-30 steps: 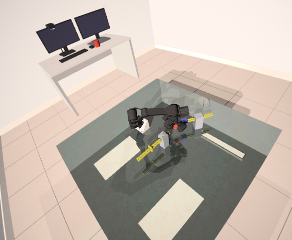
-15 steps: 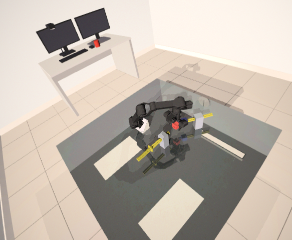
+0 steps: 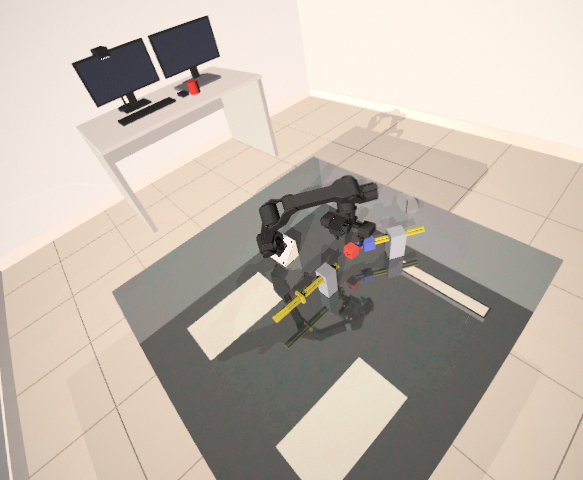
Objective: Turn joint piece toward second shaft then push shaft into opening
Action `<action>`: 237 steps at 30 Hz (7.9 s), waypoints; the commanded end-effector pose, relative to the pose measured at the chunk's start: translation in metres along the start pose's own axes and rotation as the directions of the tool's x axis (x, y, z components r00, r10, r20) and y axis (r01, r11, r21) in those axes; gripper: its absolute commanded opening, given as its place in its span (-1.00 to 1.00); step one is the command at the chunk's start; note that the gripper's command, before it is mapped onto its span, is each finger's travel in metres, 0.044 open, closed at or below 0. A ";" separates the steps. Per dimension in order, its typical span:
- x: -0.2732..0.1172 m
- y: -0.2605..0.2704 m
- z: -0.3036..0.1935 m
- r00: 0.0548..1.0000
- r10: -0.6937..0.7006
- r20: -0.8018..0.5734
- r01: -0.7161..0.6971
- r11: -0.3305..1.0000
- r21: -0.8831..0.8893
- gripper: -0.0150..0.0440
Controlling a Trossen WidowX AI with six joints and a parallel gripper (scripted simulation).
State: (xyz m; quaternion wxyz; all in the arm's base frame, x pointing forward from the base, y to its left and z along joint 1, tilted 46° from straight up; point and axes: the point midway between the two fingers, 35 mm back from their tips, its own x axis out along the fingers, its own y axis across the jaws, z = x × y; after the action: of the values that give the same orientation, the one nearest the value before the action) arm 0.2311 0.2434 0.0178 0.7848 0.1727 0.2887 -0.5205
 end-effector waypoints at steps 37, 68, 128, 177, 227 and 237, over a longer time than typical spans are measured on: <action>-0.018 -0.014 0.073 0.997 -0.001 -0.071 -0.007 0.993 -0.115 1.00; 0.056 -0.017 0.064 0.995 -0.095 -0.024 0.098 0.969 0.225 1.00; 0.091 -0.005 -0.005 0.995 -0.096 -0.024 0.099 0.969 0.226 0.12; 0.091 -0.005 -0.005 0.995 -0.096 -0.024 0.099 0.969 0.226 0.12; 0.091 -0.005 -0.005 0.995 -0.098 -0.028 0.102 0.968 0.228 0.01; 0.091 -0.005 -0.005 0.995 -0.098 -0.028 0.102 0.968 0.228 -0.49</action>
State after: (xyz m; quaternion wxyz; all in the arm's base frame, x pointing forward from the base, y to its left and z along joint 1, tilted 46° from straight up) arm 0.2512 0.1795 -0.0436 0.7299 0.2517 0.2416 -0.5878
